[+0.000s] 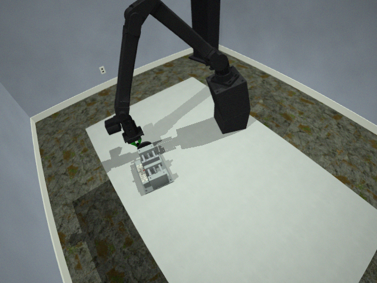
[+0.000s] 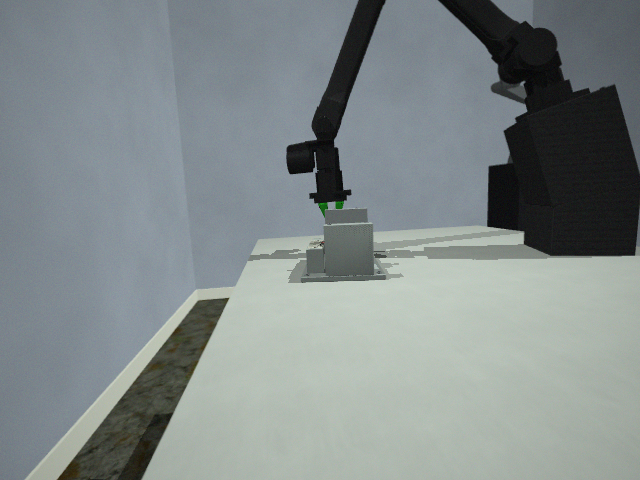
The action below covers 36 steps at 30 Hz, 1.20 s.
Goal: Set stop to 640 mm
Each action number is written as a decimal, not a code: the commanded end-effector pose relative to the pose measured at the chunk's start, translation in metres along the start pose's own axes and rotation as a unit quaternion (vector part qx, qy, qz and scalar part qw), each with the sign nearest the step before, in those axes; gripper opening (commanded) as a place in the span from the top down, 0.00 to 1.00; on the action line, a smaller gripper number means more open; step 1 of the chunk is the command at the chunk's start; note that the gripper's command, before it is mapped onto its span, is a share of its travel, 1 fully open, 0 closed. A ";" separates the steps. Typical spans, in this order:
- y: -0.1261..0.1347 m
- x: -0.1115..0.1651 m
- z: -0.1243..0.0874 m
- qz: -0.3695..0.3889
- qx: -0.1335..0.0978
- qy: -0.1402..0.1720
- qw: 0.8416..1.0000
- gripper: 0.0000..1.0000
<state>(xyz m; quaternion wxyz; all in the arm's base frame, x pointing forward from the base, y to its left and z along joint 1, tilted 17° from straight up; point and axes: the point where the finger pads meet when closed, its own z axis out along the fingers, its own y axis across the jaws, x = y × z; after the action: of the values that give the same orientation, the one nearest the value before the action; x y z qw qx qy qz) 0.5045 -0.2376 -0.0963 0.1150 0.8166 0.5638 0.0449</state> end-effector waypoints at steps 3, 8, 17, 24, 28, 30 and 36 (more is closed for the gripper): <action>0.054 0.001 -0.041 0.003 -0.063 -0.005 0.998 0.94; 0.053 0.000 -0.042 0.003 -0.063 -0.005 0.998 0.94; 0.012 0.000 -0.050 0.001 -0.040 -0.004 0.999 0.94; 0.031 -0.002 -0.059 0.002 -0.059 -0.005 0.998 0.94; 0.005 -0.003 -0.052 0.002 -0.044 -0.005 0.999 0.94; -0.002 -0.004 -0.053 0.002 -0.044 -0.005 0.999 0.94; -0.017 -0.005 -0.054 0.001 -0.036 -0.005 0.999 0.94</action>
<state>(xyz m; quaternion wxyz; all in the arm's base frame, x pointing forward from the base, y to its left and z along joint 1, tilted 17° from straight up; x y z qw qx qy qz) 0.4739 -0.2240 -0.0699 0.1300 0.8151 0.5620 0.0534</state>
